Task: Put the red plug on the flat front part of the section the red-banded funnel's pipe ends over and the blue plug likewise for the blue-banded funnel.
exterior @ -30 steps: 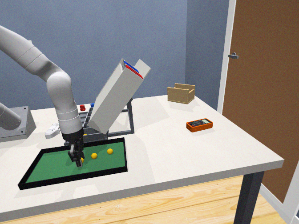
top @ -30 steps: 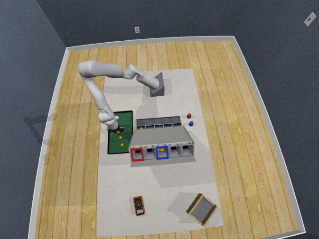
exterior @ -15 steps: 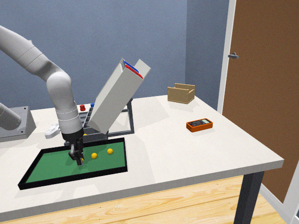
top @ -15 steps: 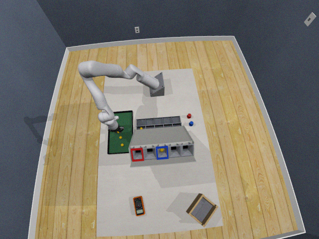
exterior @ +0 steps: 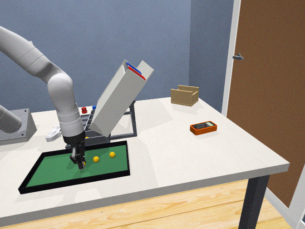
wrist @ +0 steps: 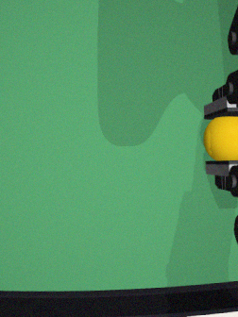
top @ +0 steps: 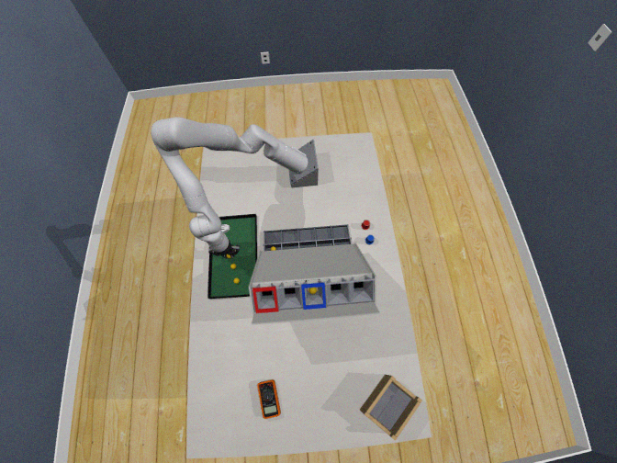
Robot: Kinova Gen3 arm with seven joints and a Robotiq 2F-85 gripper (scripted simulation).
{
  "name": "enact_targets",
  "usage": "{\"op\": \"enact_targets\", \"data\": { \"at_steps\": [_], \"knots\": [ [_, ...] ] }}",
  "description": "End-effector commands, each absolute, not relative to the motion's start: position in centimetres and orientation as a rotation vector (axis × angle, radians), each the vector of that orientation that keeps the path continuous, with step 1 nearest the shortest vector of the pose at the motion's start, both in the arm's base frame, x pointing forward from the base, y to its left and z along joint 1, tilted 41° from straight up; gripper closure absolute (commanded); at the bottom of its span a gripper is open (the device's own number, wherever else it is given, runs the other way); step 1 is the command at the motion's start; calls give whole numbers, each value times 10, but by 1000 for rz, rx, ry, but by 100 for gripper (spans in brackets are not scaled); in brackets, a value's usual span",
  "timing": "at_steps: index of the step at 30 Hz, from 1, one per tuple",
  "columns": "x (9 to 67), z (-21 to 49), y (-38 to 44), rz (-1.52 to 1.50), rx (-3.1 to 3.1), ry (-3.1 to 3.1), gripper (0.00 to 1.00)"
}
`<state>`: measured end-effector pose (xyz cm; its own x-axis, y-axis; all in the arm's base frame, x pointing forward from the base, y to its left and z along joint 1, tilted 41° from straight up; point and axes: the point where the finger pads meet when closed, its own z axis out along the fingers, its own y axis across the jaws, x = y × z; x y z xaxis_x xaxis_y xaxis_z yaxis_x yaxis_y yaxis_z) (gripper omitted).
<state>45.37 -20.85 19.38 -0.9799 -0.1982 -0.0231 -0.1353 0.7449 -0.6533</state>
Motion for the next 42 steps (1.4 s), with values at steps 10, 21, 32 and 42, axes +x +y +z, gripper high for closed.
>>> {"op": "enact_targets", "data": {
  "at_steps": [10, 21, 32, 42],
  "knots": [
    [438, 268, -146, -1055, -274, 2848, 100],
    [435, 295, -122, -1055, -274, 2848, 100],
    [435, 294, -122, -1076, -272, 2861, 100],
    [426, 325, -99, -1052, -292, 2840, 100]
  ]
}}
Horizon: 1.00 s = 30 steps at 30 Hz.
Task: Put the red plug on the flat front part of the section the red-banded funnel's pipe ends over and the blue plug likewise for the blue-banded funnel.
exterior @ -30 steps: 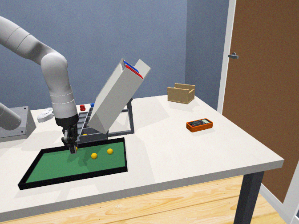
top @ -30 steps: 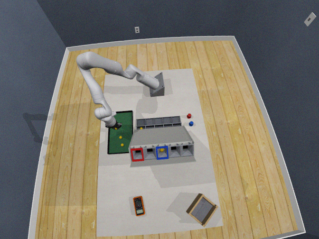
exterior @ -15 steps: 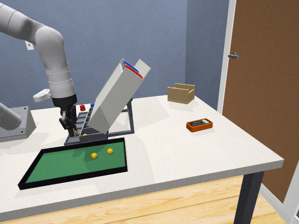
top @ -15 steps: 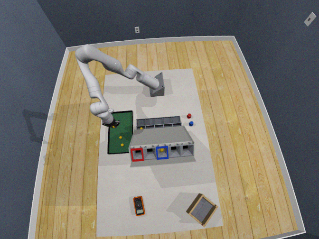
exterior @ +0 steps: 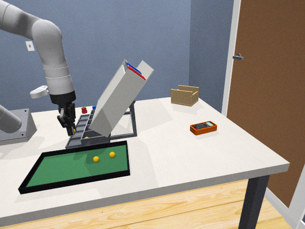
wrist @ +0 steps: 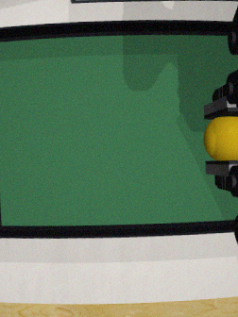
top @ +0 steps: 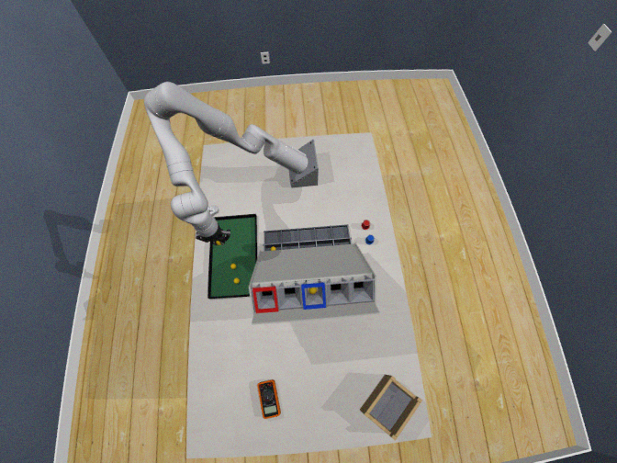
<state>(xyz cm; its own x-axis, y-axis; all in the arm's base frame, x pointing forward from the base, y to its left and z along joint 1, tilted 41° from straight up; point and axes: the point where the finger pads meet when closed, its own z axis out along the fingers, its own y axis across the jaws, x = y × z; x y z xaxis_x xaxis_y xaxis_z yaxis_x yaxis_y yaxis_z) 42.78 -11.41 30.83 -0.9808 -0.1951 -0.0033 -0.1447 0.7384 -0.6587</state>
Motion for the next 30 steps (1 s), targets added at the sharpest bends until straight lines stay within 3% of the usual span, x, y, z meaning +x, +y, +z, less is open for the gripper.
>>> {"op": "enact_targets", "data": {
  "at_steps": [1, 13, 14, 20, 30],
  "knots": [
    [426, 325, -99, -1052, -292, 2840, 100],
    [426, 325, -99, -1052, -292, 2840, 100],
    [433, 316, -28, -1049, -298, 2841, 100],
    [438, 309, 42, -1049, -298, 2841, 100],
    [439, 308, 50, -1049, -298, 2841, 100]
  ]
}}
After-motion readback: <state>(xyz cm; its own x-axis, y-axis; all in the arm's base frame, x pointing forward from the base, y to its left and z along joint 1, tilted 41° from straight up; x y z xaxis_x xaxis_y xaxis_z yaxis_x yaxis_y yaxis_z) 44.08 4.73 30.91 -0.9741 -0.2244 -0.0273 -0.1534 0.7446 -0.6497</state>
